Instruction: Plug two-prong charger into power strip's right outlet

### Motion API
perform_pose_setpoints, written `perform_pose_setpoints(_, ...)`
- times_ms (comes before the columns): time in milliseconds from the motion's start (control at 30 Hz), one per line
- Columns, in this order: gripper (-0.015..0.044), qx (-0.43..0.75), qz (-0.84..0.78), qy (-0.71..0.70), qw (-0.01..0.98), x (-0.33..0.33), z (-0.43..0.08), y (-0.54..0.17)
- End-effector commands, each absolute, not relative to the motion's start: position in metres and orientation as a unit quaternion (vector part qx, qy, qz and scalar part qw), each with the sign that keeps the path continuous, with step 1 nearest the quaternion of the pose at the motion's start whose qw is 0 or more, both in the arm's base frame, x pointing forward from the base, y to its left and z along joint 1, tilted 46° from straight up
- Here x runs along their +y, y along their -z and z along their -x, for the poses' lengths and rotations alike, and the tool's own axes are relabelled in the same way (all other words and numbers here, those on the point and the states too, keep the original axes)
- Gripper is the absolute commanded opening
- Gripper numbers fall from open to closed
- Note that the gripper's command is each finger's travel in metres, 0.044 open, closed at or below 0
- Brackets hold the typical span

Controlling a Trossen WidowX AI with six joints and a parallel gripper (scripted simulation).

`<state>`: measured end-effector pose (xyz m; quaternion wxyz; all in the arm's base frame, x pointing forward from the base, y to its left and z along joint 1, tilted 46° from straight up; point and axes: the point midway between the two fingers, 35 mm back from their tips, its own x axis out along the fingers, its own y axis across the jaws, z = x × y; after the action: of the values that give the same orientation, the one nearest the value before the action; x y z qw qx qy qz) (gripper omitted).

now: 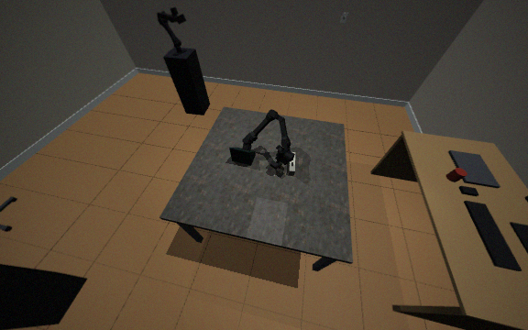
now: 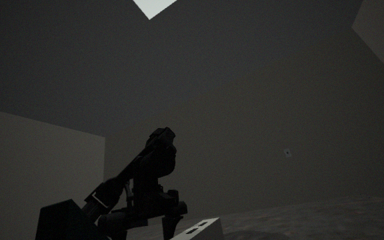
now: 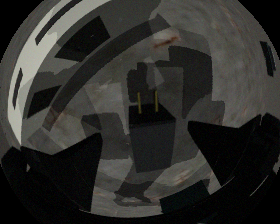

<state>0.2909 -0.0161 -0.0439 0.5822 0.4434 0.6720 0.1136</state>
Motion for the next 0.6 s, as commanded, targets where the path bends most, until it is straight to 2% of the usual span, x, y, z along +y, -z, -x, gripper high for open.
perform_pose_setpoints(0,0.0440,0.674,-0.447,-0.113,0.577,-0.0128,-0.2889,0.0471)
perform_pose_setpoints(33,0.0440,0.674,-0.447,-0.113,0.577,-0.0128,-0.2889,0.0471)
perform_pose_setpoints(433,0.0125,0.672,-0.444,-0.114,0.581,-0.0151,-0.2906,0.0451)
perform_pose_setpoints(567,0.0098,0.672,-0.444,-0.114,0.581,-0.0151,-0.2906,0.0451)
